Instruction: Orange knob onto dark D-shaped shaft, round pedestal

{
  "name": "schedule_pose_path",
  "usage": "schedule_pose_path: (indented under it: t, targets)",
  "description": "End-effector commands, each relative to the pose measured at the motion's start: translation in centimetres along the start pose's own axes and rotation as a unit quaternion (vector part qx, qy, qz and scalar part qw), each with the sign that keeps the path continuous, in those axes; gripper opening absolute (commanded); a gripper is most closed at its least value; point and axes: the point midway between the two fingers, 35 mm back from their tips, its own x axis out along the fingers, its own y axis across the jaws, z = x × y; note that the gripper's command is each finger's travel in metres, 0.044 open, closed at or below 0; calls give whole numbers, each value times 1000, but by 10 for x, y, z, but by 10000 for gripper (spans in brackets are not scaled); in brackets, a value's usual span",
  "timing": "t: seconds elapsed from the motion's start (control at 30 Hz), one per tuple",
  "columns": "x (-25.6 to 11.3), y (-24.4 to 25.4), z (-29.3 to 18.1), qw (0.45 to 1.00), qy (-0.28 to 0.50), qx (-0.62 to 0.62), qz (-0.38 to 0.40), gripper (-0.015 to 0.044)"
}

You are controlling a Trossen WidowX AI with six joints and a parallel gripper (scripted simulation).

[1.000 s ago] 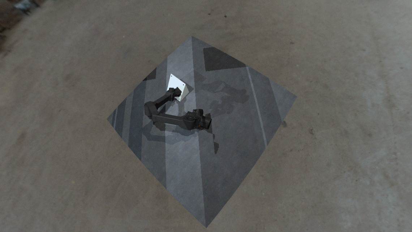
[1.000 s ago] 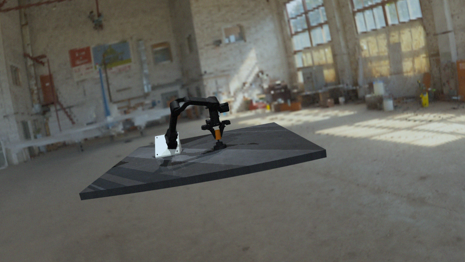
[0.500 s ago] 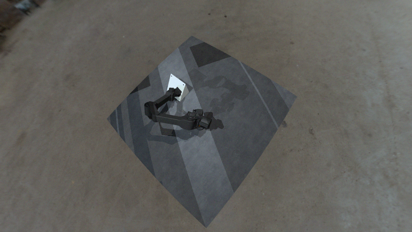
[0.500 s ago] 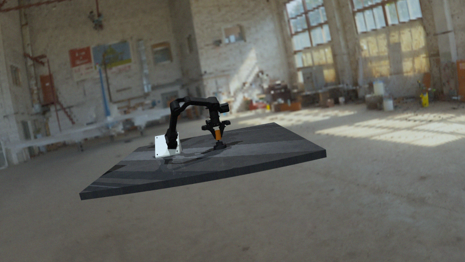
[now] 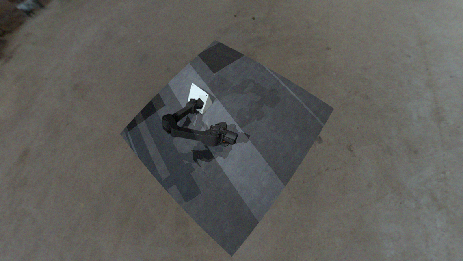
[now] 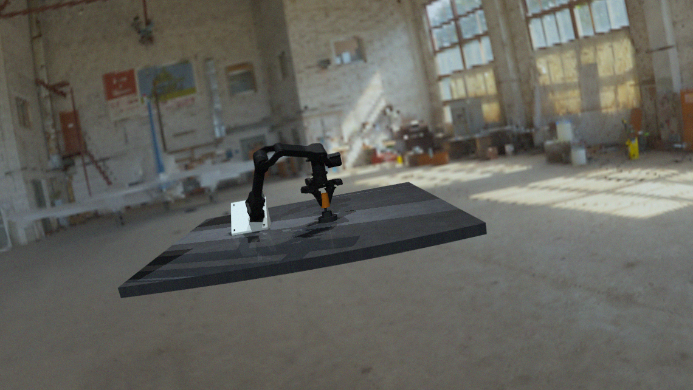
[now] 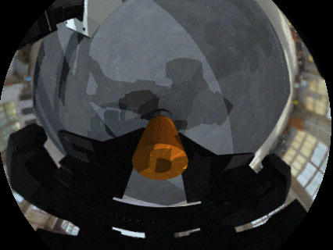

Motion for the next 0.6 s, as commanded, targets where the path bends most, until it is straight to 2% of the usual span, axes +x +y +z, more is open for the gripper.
schedule_pose_path:
  t: [0.0,0.57]
  targets:
    - [2,0,1,1000,0,-29,-1,0]
    - [4,0,1,1000,0,-29,-1,0]
